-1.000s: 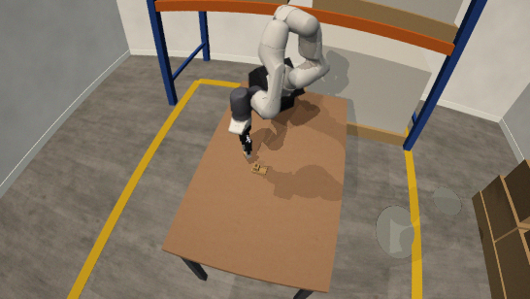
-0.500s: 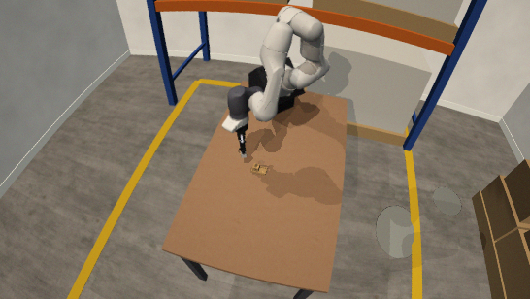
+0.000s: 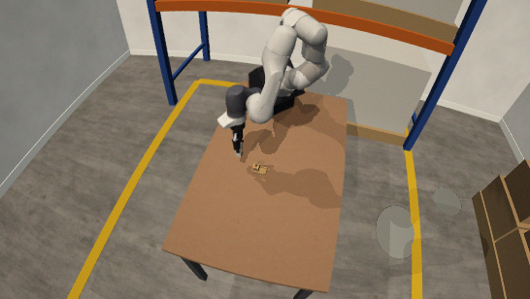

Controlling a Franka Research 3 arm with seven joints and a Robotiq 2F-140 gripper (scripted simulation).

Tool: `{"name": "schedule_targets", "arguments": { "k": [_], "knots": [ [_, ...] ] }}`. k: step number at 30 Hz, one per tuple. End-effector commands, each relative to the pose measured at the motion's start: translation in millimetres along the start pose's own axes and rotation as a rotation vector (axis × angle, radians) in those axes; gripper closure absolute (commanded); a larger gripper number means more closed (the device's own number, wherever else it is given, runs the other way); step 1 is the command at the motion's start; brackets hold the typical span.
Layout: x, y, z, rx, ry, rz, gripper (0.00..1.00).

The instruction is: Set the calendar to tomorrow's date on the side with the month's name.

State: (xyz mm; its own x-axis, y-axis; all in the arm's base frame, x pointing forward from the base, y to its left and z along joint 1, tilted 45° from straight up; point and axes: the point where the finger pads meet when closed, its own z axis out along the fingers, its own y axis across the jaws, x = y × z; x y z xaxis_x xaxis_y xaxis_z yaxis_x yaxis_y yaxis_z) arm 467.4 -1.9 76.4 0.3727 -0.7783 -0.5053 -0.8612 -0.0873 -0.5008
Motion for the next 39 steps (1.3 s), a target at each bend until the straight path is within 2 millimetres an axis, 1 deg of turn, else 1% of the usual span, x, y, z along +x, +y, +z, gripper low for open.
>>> {"name": "schedule_targets", "arguments": {
  "k": [1, 12, 19, 24, 32, 34, 39],
  "knots": [
    [1.3, -0.6, -0.1, -0.001, 0.003, 0.091, 0.83],
    [1.3, -0.6, 0.3, -0.001, 0.003, 0.091, 0.83],
    [1.3, -0.6, 6.9, -0.001, 0.002, 0.092, 0.83],
    [1.3, -0.7, 23.3, -0.001, 0.002, 0.092, 0.83],
    [1.4, -0.9, 61.4, -0.001, 0.002, 0.092, 0.83],
    [1.4, -0.9, 61.4, -0.001, 0.002, 0.092, 0.83],
    [1.4, -1.0, 82.5, -0.001, 0.002, 0.092, 0.83]
  ]
}}
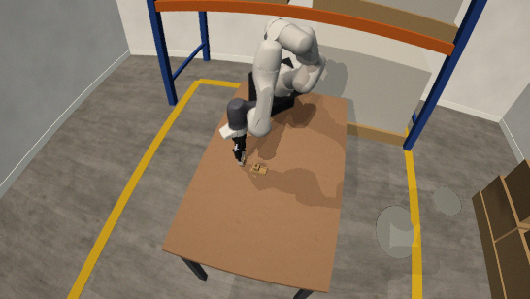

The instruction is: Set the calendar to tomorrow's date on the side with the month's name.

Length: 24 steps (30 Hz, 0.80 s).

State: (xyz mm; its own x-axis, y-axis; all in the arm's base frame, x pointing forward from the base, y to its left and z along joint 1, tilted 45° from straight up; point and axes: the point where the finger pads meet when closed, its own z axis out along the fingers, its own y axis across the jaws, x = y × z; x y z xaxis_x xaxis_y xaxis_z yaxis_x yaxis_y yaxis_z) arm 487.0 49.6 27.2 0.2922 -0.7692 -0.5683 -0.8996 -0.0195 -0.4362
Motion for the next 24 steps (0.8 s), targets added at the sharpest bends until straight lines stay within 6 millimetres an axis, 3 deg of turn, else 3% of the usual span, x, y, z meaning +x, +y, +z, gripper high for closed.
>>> {"name": "schedule_targets", "arguments": {
  "k": [1, 7, 24],
  "knots": [
    [9.1, -5.4, 12.1, 0.015, 0.024, -0.008, 0.83],
    [9.4, -5.6, 22.3, 0.015, 0.024, -0.008, 0.83],
    [9.4, -5.6, 22.8, 0.015, 0.024, -0.008, 0.83]
  ]
}}
